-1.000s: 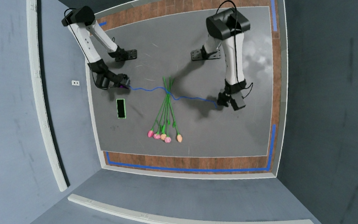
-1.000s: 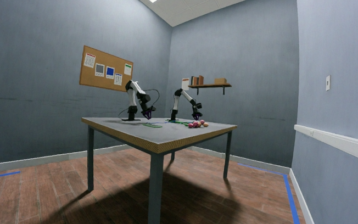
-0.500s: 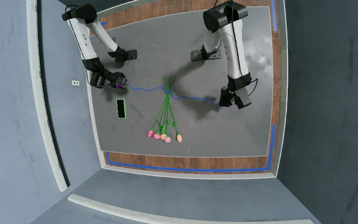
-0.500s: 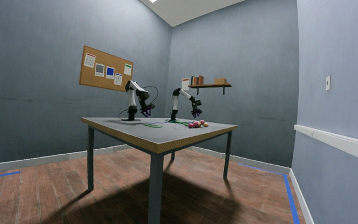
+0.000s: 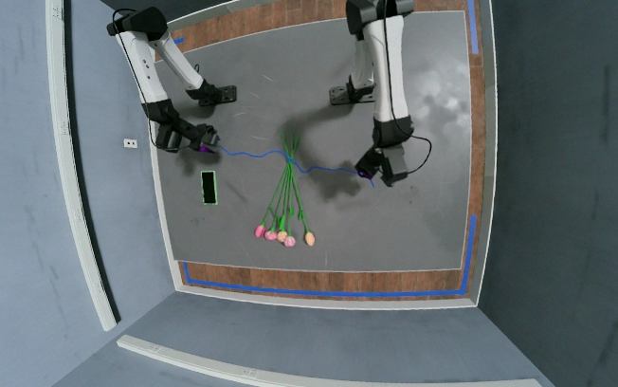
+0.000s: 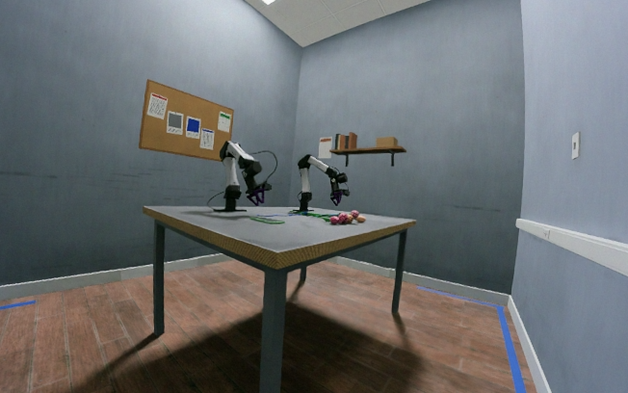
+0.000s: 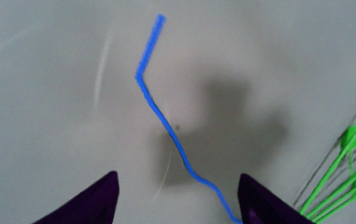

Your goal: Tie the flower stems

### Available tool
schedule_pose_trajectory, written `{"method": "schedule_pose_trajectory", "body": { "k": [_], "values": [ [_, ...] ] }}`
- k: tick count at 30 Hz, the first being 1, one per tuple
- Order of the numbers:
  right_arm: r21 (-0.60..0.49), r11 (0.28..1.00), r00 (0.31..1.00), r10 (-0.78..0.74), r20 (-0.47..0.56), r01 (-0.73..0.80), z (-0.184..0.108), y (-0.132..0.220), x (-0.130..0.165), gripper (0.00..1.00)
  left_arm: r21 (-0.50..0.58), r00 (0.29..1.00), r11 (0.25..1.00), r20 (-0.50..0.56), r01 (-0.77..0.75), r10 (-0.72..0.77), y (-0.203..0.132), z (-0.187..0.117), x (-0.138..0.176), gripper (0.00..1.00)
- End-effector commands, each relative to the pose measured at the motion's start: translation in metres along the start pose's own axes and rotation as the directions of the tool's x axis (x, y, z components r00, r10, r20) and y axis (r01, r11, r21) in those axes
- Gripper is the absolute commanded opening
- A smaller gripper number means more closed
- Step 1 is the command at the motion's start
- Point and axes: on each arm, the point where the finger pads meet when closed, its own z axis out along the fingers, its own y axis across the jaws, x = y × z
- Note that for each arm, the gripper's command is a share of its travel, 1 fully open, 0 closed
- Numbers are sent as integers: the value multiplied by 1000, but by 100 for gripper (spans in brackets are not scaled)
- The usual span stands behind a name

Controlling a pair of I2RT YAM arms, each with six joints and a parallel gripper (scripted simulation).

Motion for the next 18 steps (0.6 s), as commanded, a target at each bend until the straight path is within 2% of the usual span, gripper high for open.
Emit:
{"method": "schedule_pose_trajectory", "body": {
  "k": [1, 6, 10, 14, 16, 18],
  "values": [
    [4, 1000, 1000, -3, 2, 3, -3, -3, 0, 65, -2, 973, 973, 12, -230, 230, -9, -10, 23, 65],
    [4, 1000, 1000, -3, 2, 3, -3, -3, 0, 65, 25, 861, 860, 3, -509, 509, -36, -15, 66, 65],
    [4, 1000, 1000, -3, 2, 3, -3, -3, 0, 65, 56, 703, 701, 24, -711, 711, -65, -25, 98, 65],
    [4, 1000, 1000, -3, 2, 3, -3, -3, 0, 65, 73, 502, 501, 5, -863, 865, -83, -23, 135, 65],
    [4, 1000, 1000, -3, 2, 3, -3, -3, 0, 65, 73, 502, 501, 5, -863, 865, -83, -23, 135, 65],
    [4, 1000, 1000, -3, 2, 3, -3, -3, 0, 65, 84, 394, 393, -1, -916, 919, -92, -23, 153, 65]
  ]
}}
